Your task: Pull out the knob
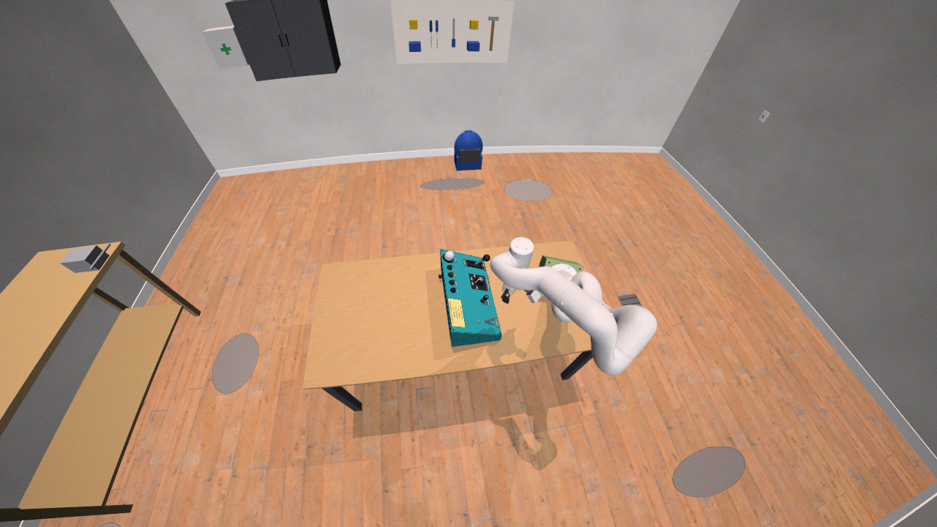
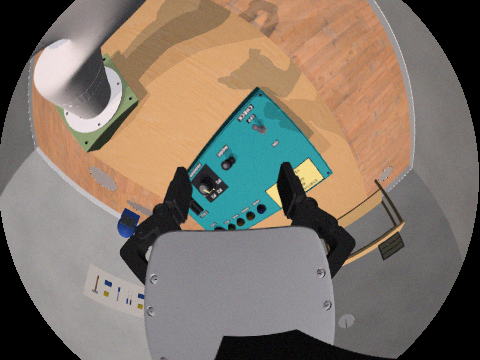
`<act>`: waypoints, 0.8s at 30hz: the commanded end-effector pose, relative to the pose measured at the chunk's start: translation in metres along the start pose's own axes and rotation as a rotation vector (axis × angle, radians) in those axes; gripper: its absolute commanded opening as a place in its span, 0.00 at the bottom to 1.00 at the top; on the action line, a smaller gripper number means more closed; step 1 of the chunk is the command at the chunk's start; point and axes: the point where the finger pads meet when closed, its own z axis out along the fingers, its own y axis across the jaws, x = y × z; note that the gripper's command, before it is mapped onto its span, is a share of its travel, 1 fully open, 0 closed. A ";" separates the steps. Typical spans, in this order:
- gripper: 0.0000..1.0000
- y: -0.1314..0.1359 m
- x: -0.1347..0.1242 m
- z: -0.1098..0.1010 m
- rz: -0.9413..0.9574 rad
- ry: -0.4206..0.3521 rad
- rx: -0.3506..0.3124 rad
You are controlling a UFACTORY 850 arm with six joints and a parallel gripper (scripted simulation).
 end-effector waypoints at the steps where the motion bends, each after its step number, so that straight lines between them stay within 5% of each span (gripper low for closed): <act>1: 1.00 0.000 0.000 0.000 -0.001 -0.001 0.000; 19: 1.00 0.000 0.000 0.001 0.010 0.003 -0.007; 24: 1.00 -0.001 0.001 0.032 0.259 0.085 -0.166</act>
